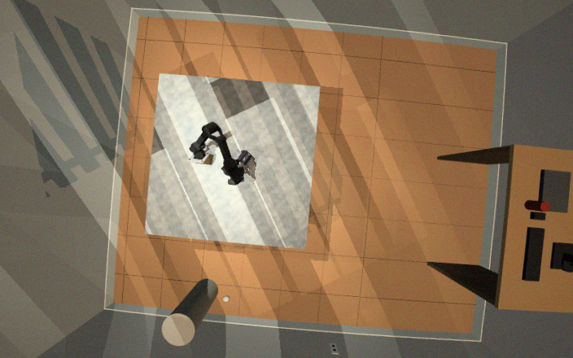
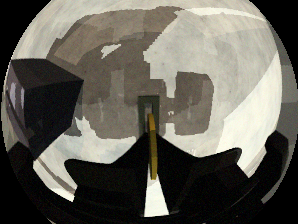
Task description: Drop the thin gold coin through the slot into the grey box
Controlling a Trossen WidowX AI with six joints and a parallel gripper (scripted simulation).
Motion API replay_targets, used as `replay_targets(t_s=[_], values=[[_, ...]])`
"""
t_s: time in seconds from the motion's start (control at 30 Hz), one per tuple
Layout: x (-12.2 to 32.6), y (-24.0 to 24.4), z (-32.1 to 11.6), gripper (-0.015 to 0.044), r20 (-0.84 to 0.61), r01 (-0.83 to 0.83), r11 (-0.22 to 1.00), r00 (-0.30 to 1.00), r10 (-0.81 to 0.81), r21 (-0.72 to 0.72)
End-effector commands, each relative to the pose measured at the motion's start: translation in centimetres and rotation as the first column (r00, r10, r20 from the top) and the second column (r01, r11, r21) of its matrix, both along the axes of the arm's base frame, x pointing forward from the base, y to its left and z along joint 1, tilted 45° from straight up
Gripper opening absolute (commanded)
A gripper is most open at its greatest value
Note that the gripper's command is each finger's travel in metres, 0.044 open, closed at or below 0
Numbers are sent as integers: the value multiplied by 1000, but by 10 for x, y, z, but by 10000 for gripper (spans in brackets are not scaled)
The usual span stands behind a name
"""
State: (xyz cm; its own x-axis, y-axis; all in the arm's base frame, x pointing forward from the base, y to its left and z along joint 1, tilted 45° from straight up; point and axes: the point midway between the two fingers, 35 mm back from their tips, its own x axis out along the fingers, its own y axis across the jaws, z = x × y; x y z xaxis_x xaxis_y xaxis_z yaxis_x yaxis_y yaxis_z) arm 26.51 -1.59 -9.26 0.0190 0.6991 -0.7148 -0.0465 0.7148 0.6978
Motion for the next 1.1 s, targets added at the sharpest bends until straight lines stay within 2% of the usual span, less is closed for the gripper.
replay_targets(t_s=[0.0,1.07], values=[[0,-1,1,0,-3,3,1000,1000,-3,1],[0,-57,55,0,-2,5,1000,1000,-5,-3]])
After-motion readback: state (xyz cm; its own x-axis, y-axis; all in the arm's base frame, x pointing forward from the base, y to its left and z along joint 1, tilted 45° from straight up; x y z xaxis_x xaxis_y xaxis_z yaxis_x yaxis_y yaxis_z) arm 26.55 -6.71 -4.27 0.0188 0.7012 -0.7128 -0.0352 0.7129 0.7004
